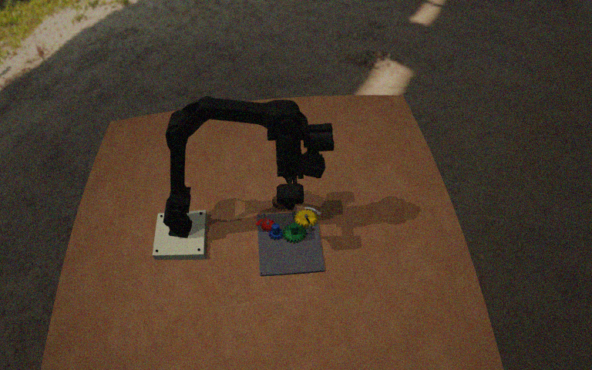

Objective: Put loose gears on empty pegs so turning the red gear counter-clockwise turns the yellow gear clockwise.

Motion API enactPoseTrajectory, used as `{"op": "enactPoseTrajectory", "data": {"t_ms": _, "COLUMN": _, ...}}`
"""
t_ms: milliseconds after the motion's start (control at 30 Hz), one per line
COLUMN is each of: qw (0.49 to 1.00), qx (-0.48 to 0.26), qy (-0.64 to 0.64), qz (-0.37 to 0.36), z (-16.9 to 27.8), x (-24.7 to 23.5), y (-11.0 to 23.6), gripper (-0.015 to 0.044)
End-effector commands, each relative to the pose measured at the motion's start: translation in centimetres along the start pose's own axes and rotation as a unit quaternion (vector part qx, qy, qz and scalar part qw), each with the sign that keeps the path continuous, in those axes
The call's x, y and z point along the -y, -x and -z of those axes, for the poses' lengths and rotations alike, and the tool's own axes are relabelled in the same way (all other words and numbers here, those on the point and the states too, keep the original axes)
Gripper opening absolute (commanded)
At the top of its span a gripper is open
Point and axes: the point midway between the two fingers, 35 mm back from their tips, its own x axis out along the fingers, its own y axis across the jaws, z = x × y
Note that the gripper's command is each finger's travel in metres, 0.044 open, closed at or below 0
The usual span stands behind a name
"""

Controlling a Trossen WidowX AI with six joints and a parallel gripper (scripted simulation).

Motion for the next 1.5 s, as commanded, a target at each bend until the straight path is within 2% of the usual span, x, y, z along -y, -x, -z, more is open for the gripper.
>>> {"op": "enactPoseTrajectory", "data": {"t_ms": 0, "qw": 1.000, "qx": 0.000, "qy": 0.019, "qz": -0.001, "z": 1.3, "x": -5.7, "y": 0.7, "gripper": 0.0440}}
{"op": "enactPoseTrajectory", "data": {"t_ms": 233, "qw": 0.999, "qx": -0.002, "qy": 0.040, "qz": -0.012, "z": 6.1, "x": -15.7, "y": 2.4, "gripper": 0.0440}}
{"op": "enactPoseTrajectory", "data": {"t_ms": 500, "qw": 1.000, "qx": -0.002, "qy": 0.003, "qz": -0.010, "z": 13.4, "x": -23.3, "y": 4.1, "gripper": 0.0440}}
{"op": "enactPoseTrajectory", "data": {"t_ms": 1467, "qw": 1.000, "qx": -0.003, "qy": 0.002, "qz": -0.010, "z": 13.6, "x": -23.4, "y": 4.2, "gripper": 0.0440}}
